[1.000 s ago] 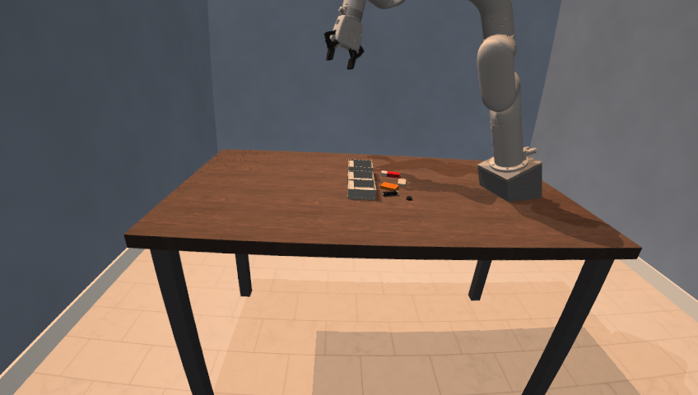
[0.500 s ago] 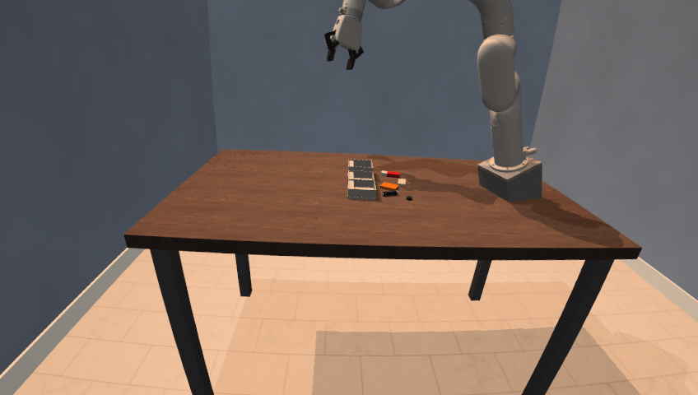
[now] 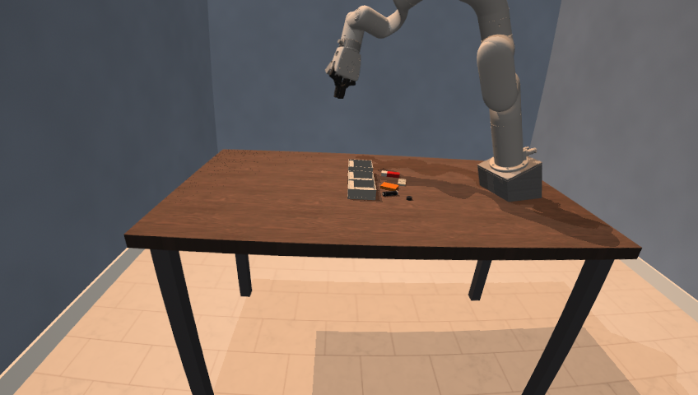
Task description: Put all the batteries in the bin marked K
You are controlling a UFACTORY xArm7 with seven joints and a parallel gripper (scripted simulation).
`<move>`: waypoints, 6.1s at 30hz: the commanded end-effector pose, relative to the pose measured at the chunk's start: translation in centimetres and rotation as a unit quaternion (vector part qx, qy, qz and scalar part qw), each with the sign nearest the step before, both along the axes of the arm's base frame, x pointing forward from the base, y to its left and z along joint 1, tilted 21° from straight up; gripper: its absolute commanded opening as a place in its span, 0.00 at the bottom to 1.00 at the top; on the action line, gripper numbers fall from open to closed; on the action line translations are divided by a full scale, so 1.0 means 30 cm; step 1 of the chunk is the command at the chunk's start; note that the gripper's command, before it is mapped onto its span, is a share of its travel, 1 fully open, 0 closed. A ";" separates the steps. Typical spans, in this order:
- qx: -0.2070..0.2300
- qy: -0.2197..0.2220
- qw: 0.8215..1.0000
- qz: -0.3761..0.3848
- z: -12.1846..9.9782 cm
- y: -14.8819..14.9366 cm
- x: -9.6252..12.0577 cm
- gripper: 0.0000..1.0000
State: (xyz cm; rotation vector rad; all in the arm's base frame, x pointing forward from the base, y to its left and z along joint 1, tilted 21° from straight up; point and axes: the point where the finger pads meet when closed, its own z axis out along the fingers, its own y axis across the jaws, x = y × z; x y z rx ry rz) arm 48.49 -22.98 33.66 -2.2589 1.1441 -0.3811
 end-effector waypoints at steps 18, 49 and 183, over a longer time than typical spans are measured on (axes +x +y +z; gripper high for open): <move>-0.046 0.004 0.998 0.051 -0.150 0.125 0.003 0.07; -0.201 0.001 0.950 0.240 -0.202 0.525 -0.333 0.07; -0.311 -0.028 0.875 0.370 -0.816 0.420 -0.005 0.07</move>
